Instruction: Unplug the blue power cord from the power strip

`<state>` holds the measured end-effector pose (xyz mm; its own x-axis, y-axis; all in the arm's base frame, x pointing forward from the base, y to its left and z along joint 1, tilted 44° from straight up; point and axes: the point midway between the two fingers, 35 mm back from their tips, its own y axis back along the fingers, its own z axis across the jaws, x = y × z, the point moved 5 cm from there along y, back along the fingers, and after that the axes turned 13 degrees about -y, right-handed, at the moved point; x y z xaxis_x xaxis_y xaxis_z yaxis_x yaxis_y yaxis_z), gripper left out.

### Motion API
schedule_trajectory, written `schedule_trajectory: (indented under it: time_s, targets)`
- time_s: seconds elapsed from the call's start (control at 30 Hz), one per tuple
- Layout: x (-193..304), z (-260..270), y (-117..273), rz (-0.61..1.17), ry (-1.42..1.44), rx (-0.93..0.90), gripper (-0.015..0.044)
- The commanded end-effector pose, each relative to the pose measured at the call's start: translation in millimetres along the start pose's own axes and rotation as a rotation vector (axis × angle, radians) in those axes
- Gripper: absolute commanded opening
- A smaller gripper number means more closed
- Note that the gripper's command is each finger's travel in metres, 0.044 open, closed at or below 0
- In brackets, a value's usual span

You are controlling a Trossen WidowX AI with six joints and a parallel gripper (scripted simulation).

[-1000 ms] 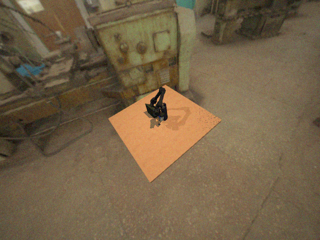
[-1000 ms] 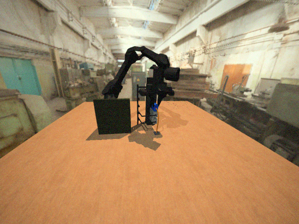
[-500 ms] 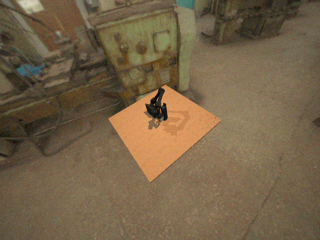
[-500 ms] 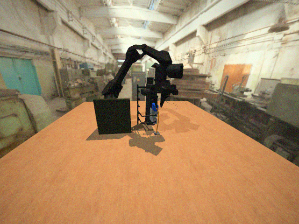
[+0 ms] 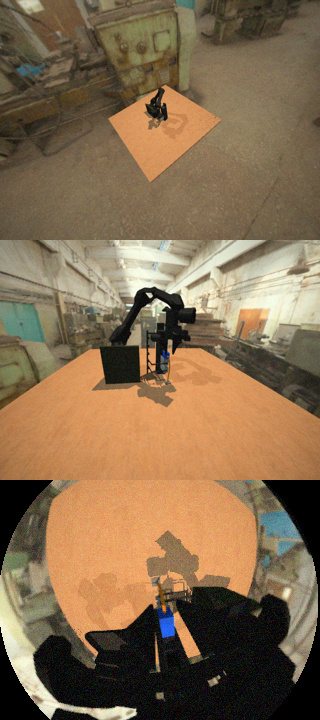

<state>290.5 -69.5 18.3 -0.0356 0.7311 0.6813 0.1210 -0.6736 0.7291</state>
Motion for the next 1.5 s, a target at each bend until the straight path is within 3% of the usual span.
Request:
schedule_trajectory:
  time_s: [0.0, 0.83, 1.47]
  targets:
    - [0, 1, 3, -0.004, 0.006, -0.002, 0.016]
    - [38, -10, 2, -0.002, 0.005, -0.001, 0.016]
    - [39, -10, -10, -0.002, 0.006, -0.001, 0.016]
